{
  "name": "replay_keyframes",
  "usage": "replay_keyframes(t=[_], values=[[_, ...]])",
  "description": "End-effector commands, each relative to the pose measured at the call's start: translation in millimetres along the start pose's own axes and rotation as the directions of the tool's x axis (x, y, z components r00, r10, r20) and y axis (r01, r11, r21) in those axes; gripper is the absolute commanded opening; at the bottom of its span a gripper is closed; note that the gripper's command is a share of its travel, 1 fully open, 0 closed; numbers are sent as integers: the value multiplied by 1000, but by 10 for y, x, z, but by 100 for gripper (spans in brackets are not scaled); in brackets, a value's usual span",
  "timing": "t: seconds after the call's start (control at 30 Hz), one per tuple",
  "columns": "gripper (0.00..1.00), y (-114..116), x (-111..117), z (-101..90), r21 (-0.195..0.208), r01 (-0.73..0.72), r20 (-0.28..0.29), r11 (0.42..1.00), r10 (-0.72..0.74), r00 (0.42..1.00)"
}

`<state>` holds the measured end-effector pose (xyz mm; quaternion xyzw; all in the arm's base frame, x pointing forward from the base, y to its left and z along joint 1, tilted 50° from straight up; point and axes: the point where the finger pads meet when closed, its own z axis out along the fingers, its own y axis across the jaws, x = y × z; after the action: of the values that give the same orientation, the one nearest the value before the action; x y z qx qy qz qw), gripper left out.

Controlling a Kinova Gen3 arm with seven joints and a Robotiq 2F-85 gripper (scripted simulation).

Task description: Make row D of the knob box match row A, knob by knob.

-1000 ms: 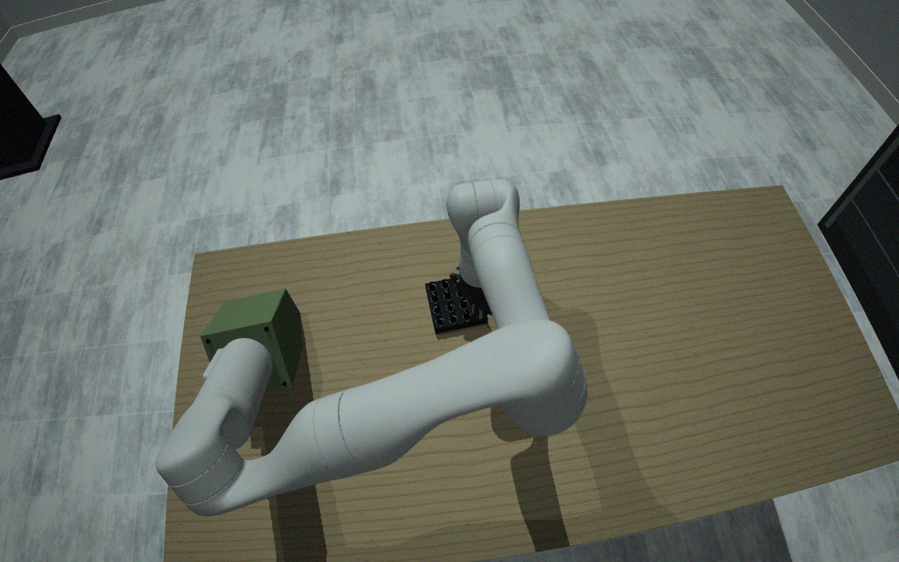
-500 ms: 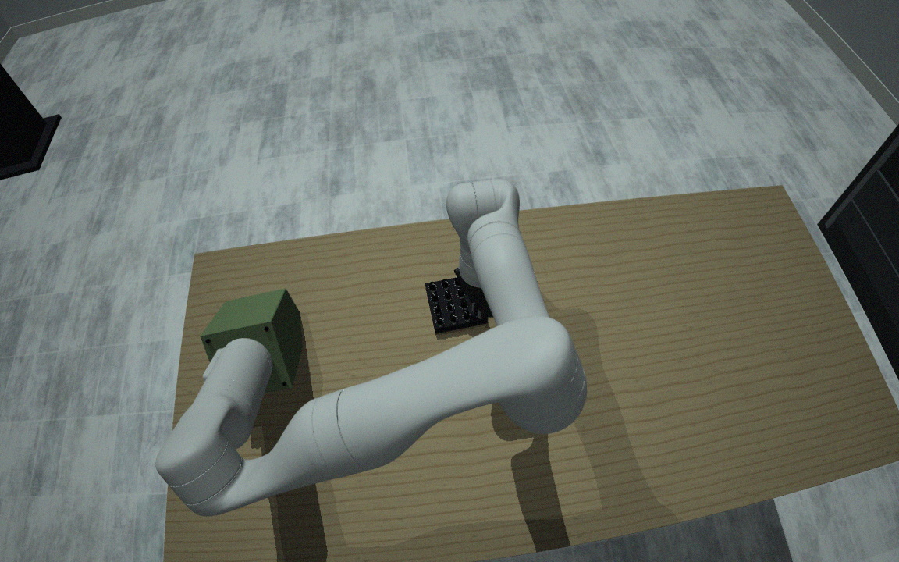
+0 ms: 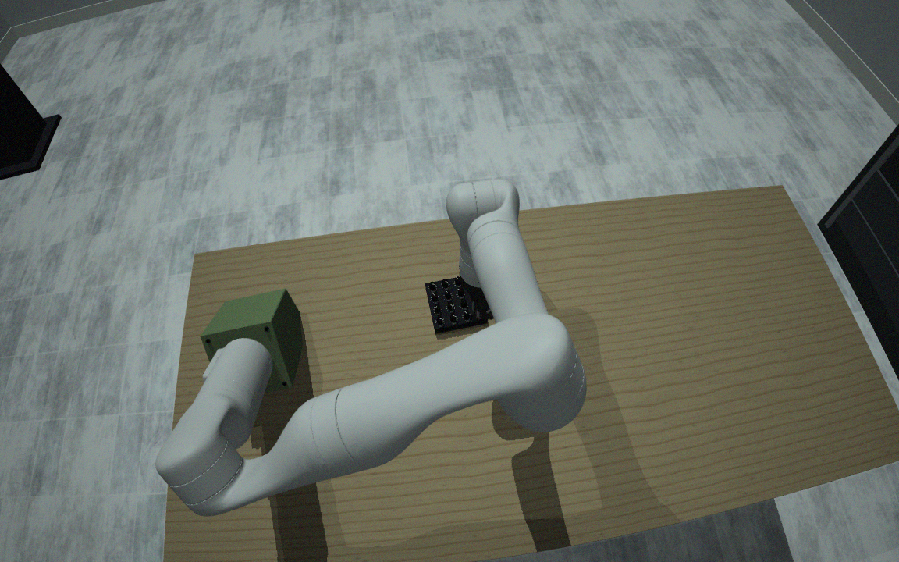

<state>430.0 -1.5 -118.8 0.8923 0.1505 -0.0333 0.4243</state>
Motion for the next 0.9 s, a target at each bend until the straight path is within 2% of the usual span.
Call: replay_keyframes(t=[0.0, 0.4, 0.87], values=[[8, 0, 6, -9, 0, -25, -2, 1000, 25, 1000], [8, 0, 6, -9, 0, -162, -2, 987, 162, 987], [8, 0, 6, -9, 0, -249, -2, 969, 249, 969]])
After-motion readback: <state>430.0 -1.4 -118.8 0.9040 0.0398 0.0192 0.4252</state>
